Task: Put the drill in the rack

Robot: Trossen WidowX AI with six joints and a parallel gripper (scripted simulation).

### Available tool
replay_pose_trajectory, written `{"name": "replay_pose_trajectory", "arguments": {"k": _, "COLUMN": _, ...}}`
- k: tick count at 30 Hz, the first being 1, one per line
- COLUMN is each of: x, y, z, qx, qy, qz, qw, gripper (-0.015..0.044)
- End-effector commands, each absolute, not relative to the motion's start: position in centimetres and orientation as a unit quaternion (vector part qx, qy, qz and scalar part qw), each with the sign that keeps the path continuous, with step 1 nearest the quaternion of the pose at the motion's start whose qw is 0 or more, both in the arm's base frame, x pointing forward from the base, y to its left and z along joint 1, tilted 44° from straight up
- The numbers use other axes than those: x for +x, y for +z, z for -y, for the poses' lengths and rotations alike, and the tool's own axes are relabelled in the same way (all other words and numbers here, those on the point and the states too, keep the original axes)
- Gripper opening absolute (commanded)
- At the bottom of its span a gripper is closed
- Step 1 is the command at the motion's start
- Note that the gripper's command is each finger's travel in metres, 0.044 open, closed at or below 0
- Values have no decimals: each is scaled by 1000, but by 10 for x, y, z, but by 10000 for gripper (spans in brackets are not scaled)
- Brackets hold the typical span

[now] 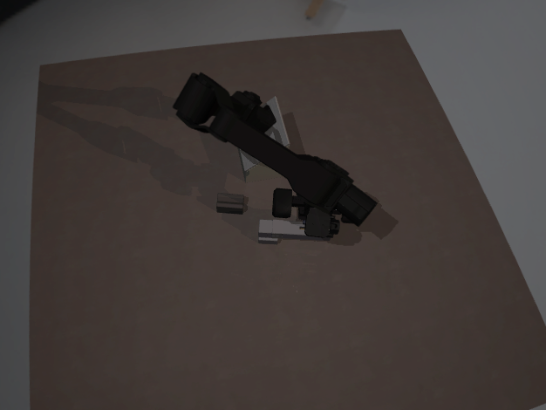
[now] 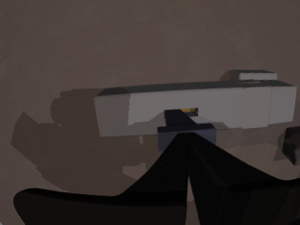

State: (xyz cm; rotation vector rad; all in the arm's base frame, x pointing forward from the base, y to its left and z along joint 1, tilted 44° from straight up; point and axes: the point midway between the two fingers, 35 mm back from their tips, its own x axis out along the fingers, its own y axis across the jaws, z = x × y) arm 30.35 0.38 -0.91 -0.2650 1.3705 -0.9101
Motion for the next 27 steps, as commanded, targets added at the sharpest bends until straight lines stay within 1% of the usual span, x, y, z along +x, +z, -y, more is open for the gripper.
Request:
{"name": "replay_pose_trajectory", "arguments": {"k": 1, "x": 297, "y": -21, "z": 3, "qx": -116, "qy": -409, "qz": -620, "qw": 660, "gripper": 0}}
{"name": "replay_pose_trajectory", "arguments": {"k": 27, "x": 294, "y": -30, "z": 11, "qx": -116, "qy": -409, "qz": -620, "qw": 660, "gripper": 0}}
